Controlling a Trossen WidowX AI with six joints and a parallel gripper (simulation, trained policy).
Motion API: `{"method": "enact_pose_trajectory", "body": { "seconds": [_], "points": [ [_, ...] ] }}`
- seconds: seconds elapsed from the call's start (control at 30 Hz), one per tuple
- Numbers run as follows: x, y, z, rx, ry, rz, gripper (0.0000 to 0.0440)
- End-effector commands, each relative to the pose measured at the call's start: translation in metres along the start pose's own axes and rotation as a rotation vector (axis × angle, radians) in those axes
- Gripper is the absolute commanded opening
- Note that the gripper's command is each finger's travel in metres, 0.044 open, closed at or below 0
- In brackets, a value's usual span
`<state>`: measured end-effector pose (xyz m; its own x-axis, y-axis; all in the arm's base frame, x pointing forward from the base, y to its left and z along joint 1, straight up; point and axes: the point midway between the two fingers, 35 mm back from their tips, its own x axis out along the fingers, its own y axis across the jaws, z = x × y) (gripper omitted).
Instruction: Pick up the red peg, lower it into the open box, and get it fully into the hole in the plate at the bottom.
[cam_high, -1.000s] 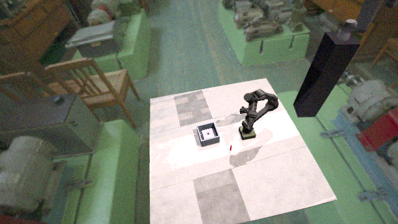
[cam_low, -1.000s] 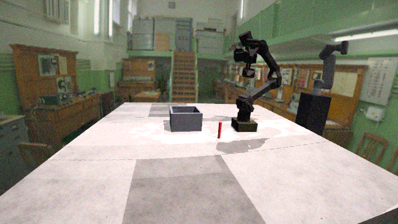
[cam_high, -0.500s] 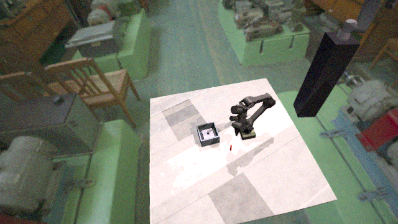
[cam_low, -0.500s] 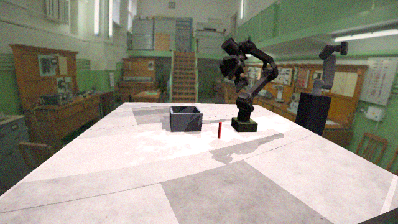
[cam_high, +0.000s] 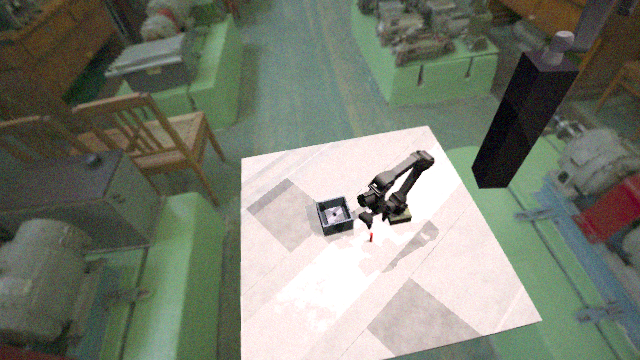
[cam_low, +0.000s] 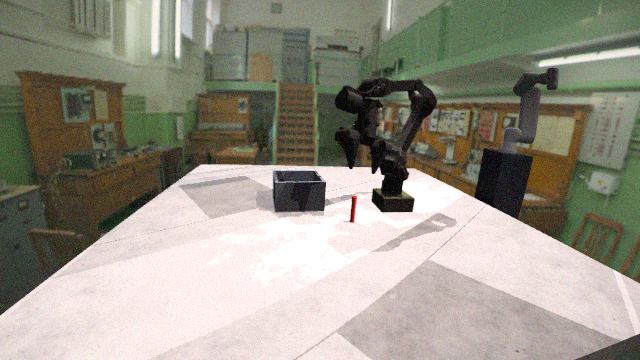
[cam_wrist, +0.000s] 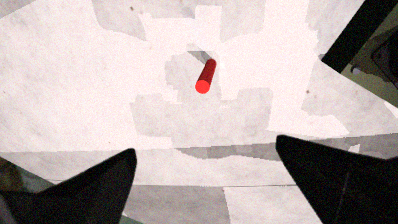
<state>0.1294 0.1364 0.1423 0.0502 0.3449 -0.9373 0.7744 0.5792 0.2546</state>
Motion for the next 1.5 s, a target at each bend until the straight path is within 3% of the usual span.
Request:
{"method": "enact_pose_trajectory", "body": {
  "seconds": [0.0,0.3,0.73,0.87,1.33,1.47],
  "points": [
    [0.016,-0.001,0.006,0.042,-0.039,-0.051,0.044],
    [0.061,-0.004,0.018,0.087,-0.122,-0.12,0.044],
    [0.118,-0.008,0.029,0.106,-0.167,-0.079,0.0434],
    [0.126,-0.011,0.031,0.128,-0.166,-0.086,0.0361],
    [0.128,-0.012,0.031,0.14,-0.105,-0.133,0.001],
    [0.118,-0.003,0.034,0.101,-0.139,-0.104,0.0]
  ]
}}
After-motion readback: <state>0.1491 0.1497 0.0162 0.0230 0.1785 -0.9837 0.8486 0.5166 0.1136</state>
